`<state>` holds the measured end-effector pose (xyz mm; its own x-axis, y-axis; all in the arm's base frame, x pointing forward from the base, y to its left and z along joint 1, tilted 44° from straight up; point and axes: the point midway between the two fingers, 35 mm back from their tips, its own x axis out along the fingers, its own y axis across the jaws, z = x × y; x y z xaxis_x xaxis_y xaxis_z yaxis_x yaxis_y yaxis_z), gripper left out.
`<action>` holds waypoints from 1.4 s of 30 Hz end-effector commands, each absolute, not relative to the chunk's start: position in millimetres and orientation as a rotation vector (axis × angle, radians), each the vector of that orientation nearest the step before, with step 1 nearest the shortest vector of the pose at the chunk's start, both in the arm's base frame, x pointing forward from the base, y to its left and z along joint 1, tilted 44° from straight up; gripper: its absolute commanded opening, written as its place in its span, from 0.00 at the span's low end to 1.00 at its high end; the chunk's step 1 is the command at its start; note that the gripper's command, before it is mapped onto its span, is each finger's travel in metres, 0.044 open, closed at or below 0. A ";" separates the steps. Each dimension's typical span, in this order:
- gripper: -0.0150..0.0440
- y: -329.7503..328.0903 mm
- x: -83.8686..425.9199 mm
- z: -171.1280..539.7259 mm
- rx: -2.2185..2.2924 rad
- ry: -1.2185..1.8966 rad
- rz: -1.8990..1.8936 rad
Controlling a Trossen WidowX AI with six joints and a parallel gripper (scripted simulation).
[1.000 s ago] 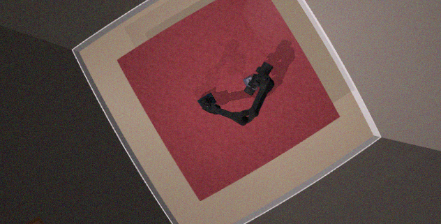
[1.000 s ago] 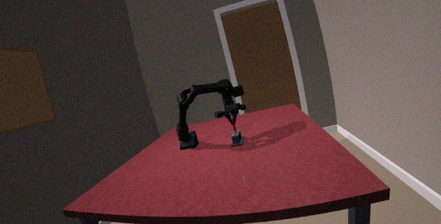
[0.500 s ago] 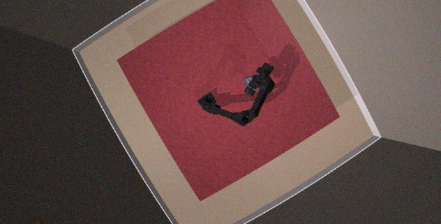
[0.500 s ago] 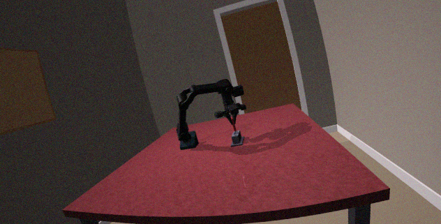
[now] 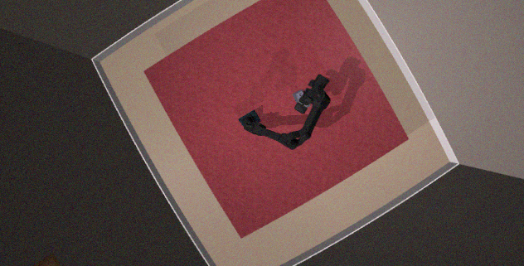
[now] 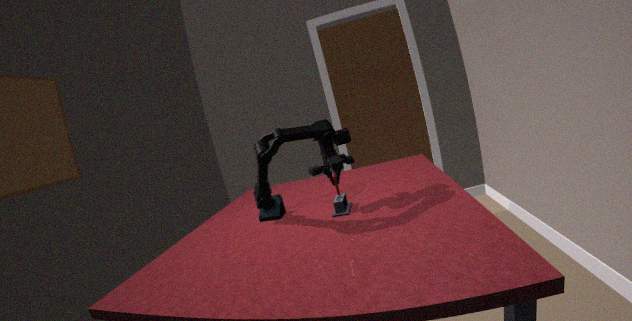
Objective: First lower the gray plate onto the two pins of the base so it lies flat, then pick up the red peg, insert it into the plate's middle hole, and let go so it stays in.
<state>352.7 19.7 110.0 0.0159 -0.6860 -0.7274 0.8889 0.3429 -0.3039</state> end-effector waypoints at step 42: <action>0.25 9.6 353.0 98.4 0.265 0.941 -1.249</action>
